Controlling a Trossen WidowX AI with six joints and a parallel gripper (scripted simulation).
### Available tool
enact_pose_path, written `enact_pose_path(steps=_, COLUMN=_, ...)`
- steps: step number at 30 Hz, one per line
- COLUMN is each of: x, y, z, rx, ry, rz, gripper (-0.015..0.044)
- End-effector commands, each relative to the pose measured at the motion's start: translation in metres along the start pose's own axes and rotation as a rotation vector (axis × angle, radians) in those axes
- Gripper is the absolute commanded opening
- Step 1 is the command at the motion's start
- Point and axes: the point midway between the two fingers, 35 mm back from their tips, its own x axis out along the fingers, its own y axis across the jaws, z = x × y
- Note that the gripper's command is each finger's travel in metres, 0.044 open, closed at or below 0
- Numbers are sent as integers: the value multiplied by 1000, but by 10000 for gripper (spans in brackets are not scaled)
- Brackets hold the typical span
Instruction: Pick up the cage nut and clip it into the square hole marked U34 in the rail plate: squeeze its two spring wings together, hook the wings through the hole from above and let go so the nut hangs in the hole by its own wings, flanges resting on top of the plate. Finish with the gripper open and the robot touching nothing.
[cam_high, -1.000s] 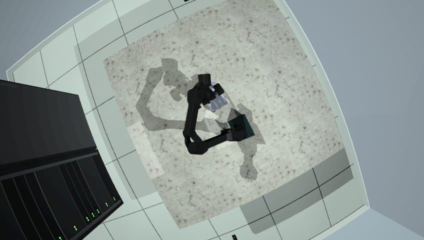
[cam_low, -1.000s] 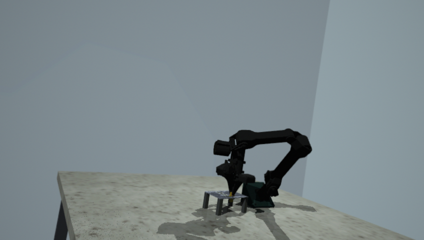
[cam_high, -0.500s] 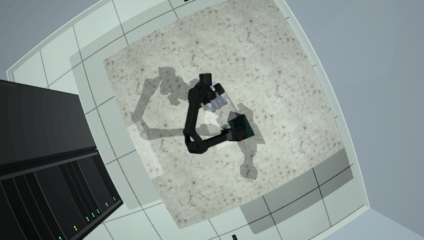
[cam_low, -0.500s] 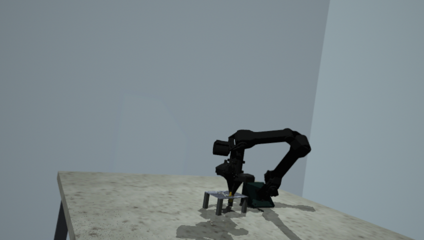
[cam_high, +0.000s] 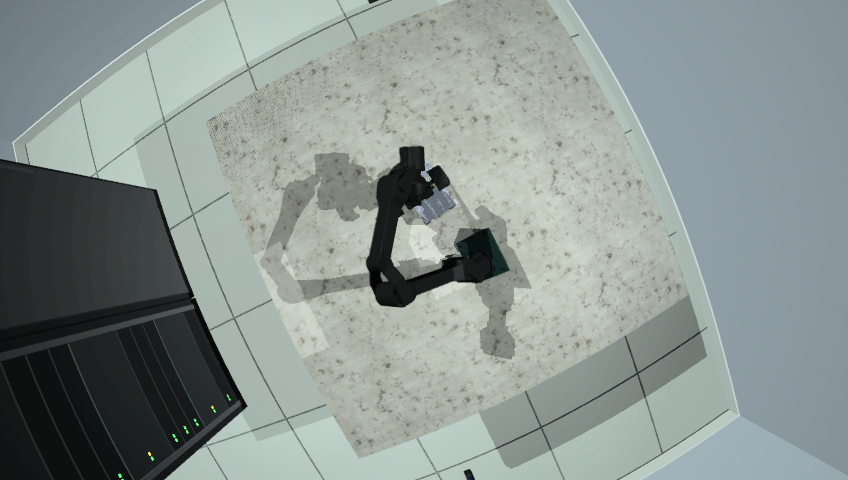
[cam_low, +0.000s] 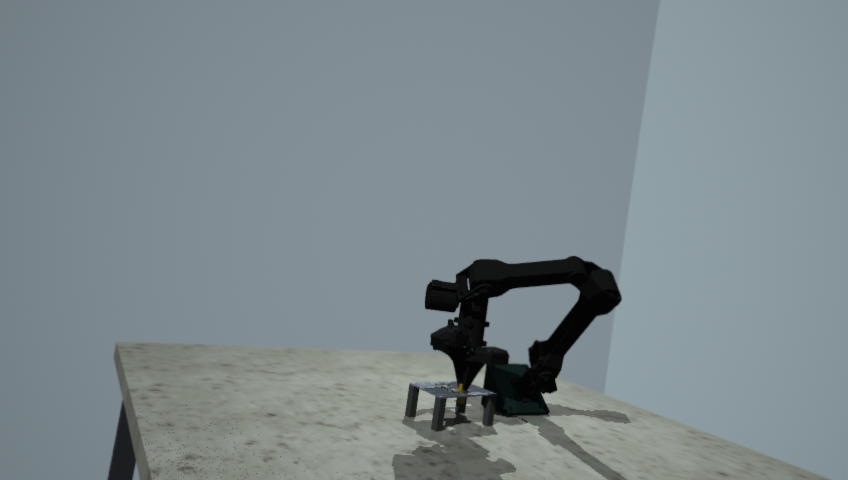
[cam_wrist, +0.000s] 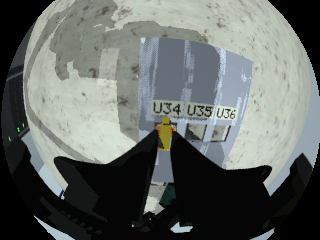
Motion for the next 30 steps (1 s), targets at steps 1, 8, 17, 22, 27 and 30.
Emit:
enact_pose_path(steps=1, x=0, y=0, z=0, rx=-4, ry=-1, rz=2, gripper=27)
enact_pose_path(steps=8, x=0, y=0, z=0, rx=1, ry=1, rz=0, gripper=53)
enact_pose_path(steps=17, x=0, y=0, z=0, rx=1, ry=1, rz=0, gripper=289)
enact_pose_path(steps=22, x=0, y=0, z=0, rx=1, ry=1, rz=0, gripper=420)
enact_pose_path(steps=27, x=-2, y=0, z=0, rx=0, ry=0, rz=0, gripper=440)
enact_pose_path(steps=30, x=-31, y=-1, z=1, rx=-1, ry=-3, rz=-1, gripper=440)
